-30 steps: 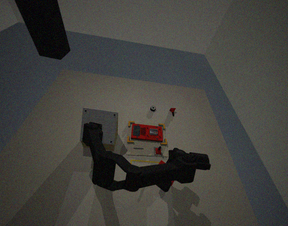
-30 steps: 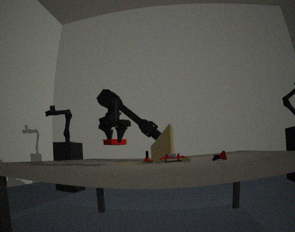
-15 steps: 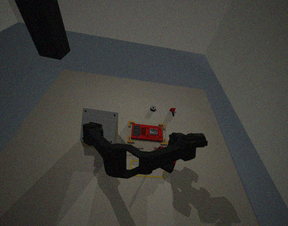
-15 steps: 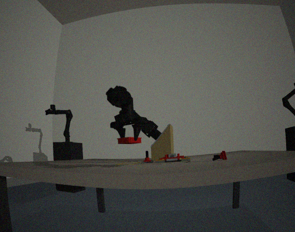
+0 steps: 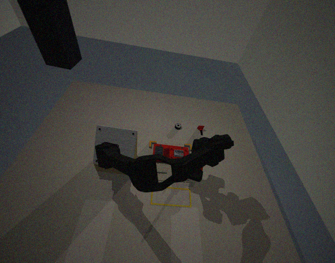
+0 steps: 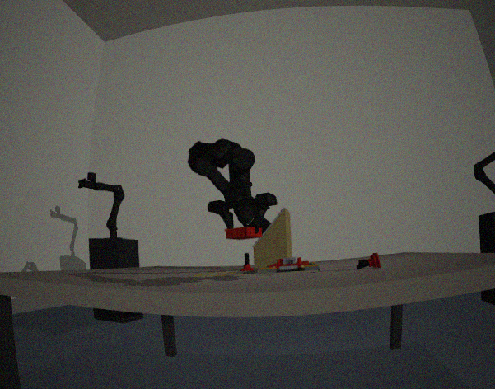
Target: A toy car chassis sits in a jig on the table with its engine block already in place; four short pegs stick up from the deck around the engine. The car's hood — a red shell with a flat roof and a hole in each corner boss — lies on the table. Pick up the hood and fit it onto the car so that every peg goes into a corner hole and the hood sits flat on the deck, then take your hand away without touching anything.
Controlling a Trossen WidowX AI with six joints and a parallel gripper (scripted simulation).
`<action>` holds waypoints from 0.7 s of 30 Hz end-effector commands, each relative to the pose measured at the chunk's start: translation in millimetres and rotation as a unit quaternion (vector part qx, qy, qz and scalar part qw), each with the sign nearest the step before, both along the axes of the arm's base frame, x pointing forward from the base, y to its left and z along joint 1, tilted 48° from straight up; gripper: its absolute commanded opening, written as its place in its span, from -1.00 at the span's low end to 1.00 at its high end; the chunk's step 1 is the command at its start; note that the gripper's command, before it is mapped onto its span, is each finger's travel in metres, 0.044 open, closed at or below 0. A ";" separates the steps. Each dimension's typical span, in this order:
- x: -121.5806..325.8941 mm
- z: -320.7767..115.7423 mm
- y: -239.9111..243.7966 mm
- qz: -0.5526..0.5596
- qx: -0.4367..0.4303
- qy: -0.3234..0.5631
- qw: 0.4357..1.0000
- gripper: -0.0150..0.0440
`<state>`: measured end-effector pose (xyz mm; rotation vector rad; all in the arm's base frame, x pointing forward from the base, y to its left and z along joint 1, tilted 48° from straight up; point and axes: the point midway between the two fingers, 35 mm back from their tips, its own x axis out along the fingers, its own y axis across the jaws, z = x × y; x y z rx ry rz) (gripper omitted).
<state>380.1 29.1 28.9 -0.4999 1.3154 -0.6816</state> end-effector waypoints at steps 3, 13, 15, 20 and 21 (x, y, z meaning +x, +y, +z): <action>-11.0 -25.3 18.2 0.017 -0.004 0.027 0.999 -0.49; -30.2 -61.3 48.9 0.049 -0.017 0.064 0.997 -0.49; -34.7 -68.3 54.4 0.055 -0.020 0.071 0.996 -0.49; -45.4 -83.6 66.1 0.069 -0.027 0.086 0.994 -0.49; -47.6 -86.6 68.2 0.072 -0.029 0.089 0.993 -0.49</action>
